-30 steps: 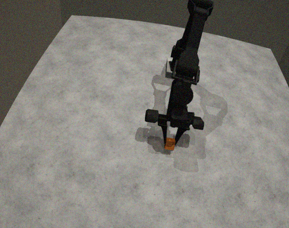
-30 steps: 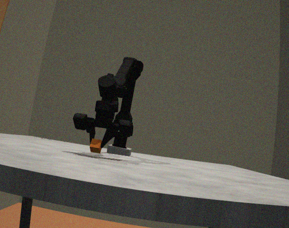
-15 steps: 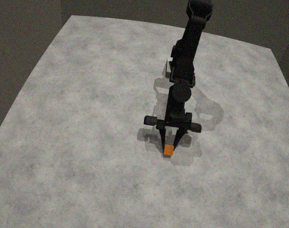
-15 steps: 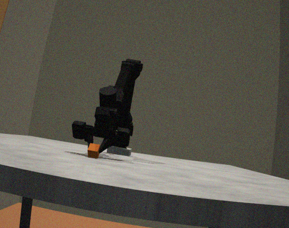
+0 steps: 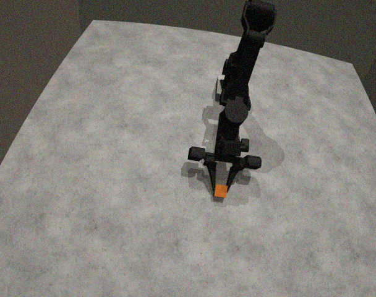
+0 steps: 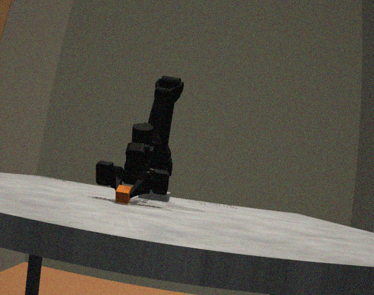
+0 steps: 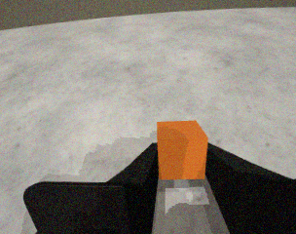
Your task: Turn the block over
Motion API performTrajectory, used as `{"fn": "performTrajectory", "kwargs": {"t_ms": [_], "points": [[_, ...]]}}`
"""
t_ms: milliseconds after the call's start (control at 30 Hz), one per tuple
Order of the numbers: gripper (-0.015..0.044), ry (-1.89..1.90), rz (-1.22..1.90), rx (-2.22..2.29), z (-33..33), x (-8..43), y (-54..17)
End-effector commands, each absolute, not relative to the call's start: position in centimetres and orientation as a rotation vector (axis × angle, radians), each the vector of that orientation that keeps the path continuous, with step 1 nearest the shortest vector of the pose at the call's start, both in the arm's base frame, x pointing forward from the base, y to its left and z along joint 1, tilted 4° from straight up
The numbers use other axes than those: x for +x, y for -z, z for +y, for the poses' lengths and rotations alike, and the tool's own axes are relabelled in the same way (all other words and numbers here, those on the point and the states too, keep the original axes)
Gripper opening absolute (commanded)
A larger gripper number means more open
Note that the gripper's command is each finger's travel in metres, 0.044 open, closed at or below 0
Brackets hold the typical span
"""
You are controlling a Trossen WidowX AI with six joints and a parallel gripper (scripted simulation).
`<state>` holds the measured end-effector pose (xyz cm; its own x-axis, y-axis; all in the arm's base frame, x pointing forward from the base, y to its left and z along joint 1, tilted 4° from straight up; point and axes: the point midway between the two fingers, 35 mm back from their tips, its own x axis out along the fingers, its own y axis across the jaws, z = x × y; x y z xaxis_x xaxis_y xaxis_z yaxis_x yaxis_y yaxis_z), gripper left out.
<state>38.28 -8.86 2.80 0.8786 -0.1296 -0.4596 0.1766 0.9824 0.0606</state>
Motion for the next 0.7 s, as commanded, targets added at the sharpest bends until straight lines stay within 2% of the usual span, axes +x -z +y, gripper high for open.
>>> {"fn": "performTrajectory", "kwargs": {"t_ms": [0,500,667], "points": [[0.0000,0.159,0.445,0.105,-8.78,38.18,-2.92],[0.0000,0.160,0.433,0.104,-8.78,38.16,-2.99],[0.0131,0.160,0.433,0.104,-8.78,38.16,-2.99]]}}
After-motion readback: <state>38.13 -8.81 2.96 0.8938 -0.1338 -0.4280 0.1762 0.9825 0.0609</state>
